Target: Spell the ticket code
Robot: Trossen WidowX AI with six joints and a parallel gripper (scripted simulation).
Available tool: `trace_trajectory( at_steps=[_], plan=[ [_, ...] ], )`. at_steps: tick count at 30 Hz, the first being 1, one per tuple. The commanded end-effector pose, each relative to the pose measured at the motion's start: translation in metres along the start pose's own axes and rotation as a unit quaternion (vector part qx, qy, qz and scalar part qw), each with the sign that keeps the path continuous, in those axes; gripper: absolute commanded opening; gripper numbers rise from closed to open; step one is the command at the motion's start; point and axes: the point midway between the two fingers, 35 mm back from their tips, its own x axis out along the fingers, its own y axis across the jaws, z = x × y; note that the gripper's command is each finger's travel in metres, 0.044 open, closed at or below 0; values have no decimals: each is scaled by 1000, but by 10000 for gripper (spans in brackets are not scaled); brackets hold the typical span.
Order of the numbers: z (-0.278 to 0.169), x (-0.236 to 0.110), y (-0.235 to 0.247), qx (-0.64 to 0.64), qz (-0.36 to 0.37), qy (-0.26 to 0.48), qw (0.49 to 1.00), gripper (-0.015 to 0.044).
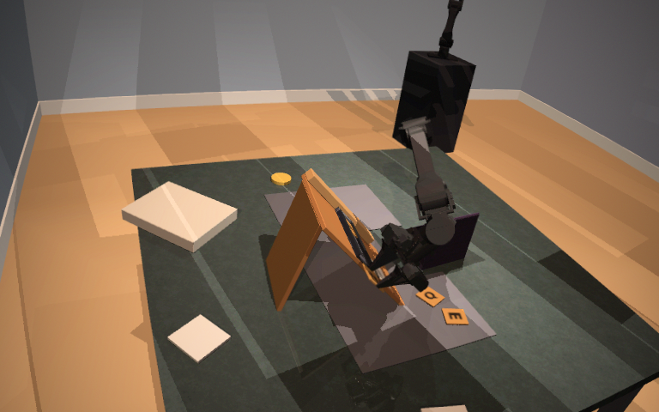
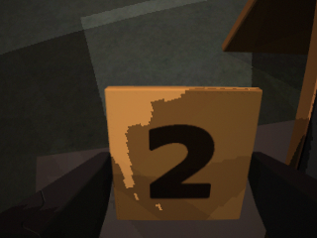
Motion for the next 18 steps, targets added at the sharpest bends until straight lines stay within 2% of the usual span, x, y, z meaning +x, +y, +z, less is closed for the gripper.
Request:
trace_trajectory(
  at_steps=[1, 18],
  plan=[
    [1, 0, -3, -3, -1, -2, 1000, 0],
    [1, 0, -11, -3, -2, -2, 1000, 0]
  ],
)
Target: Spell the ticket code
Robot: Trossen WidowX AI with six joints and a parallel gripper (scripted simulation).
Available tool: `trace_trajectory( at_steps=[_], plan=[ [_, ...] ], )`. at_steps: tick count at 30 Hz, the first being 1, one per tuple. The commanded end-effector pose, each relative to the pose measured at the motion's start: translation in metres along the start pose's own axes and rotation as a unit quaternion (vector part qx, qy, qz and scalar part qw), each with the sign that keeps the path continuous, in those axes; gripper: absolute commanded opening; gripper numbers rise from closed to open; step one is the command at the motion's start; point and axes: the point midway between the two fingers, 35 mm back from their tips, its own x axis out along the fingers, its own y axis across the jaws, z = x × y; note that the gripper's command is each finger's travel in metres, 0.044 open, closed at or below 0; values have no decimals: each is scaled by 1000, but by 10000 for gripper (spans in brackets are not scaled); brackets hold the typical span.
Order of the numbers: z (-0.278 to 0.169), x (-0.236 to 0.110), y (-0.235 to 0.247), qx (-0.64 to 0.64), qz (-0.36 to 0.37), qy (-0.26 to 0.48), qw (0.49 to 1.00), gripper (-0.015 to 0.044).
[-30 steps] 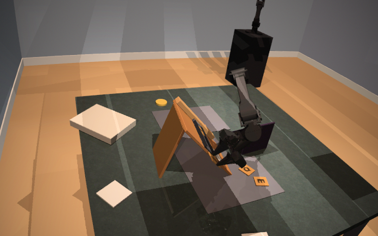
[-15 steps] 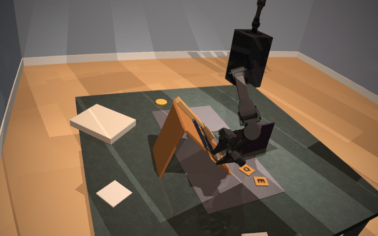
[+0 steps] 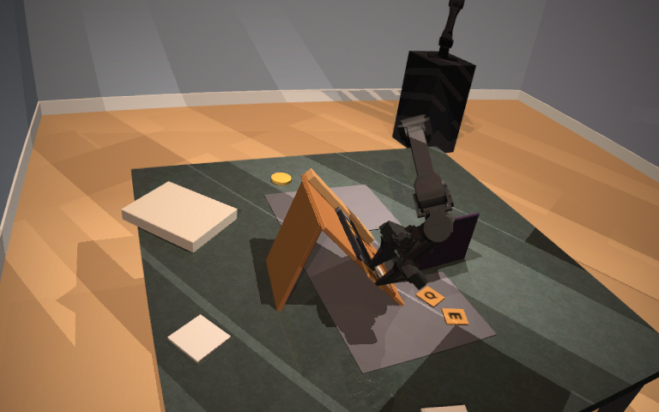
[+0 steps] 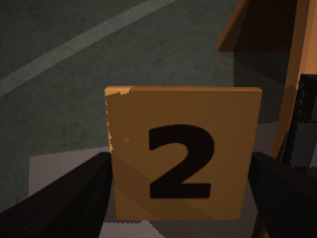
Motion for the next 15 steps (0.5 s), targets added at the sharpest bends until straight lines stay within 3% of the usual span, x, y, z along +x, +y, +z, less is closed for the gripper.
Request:
trace_trajectory(
  at_steps=[1, 15],
  plan=[
    [1, 0, -3, -3, -1, -2, 1000, 0],
    [1, 0, -9, -3, -2, -2, 1000, 0]
  ],
)
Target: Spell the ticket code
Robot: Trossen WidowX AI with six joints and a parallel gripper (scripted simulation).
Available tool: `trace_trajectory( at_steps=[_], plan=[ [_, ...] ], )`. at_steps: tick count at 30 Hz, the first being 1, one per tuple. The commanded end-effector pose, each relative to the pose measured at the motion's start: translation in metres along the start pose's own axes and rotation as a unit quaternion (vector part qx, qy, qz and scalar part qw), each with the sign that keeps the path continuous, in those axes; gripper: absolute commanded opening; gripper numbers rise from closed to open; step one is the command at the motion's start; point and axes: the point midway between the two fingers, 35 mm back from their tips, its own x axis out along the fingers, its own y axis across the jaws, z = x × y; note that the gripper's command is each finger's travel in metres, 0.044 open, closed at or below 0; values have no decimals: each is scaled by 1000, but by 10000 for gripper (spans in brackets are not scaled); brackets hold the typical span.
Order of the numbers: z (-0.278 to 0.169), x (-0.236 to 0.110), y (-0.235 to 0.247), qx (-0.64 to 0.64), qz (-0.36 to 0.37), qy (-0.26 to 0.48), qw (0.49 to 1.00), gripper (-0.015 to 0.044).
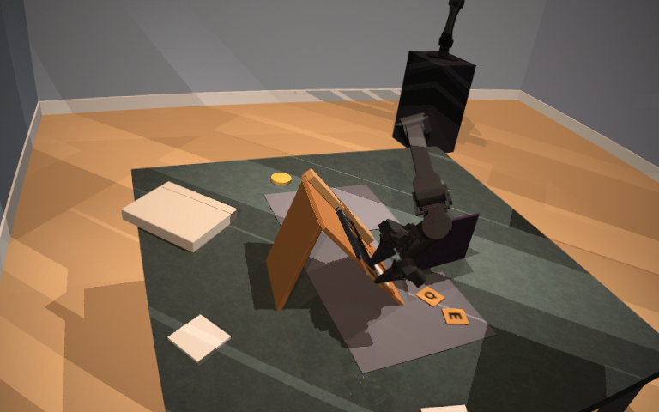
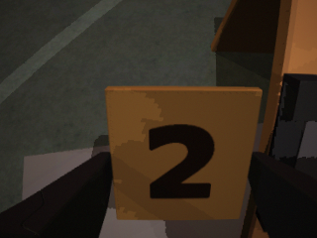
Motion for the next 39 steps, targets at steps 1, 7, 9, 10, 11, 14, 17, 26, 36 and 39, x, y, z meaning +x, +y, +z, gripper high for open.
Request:
trace_trajectory(
  at_steps=[1, 7, 9, 10, 11, 14, 17, 26, 36, 39],
  plan=[
    [1, 0, -3, -3, -1, -2, 1000, 0],
    [1, 0, -6, -3, -2, -2, 1000, 0],
    [1, 0, -7, -3, -2, -2, 1000, 0],
    [1, 0, -7, -3, -2, -2, 1000, 0],
    [1, 0, -8, -3, -2, -2, 1000, 0],
    [0, 0, -9, -3, -2, -2, 1000, 0],
    [0, 0, -11, -3, -2, -2, 1000, 0],
    [0, 0, -15, -3, -2, -2, 1000, 0],
    [0, 0, -20, -3, -2, -2, 1000, 0],
    [0, 0, -22, -4, -2, -2, 1000, 0]
  ],
)
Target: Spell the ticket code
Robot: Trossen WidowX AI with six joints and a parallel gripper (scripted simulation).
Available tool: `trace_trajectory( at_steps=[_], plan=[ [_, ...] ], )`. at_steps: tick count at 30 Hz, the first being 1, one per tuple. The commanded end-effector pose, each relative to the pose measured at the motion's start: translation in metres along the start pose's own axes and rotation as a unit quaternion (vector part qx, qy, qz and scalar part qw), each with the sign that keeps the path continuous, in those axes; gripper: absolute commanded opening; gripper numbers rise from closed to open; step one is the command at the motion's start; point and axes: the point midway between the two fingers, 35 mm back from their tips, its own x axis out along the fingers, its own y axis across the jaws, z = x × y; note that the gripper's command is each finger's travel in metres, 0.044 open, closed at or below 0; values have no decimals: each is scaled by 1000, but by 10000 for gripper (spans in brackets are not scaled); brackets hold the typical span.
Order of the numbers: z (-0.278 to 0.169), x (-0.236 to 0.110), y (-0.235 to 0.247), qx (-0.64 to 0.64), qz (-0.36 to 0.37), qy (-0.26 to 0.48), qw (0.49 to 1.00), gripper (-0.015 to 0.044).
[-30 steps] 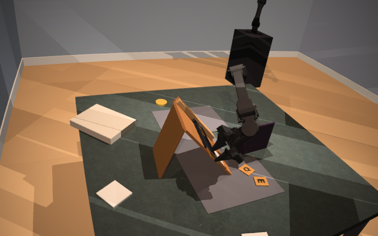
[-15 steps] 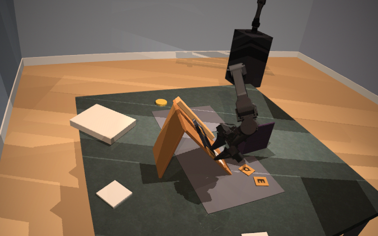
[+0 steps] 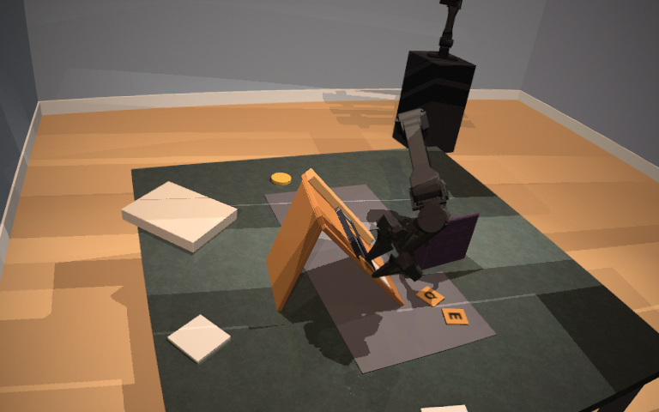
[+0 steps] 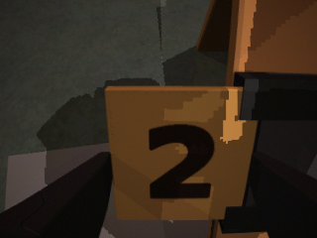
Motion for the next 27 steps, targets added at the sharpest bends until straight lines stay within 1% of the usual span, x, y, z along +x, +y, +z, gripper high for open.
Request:
trace_trajectory(
  at_steps=[1, 27],
  plan=[
    [0, 0, -3, -3, -1, -2, 1000, 0],
    [0, 0, -16, -3, -2, -2, 1000, 0]
  ],
)
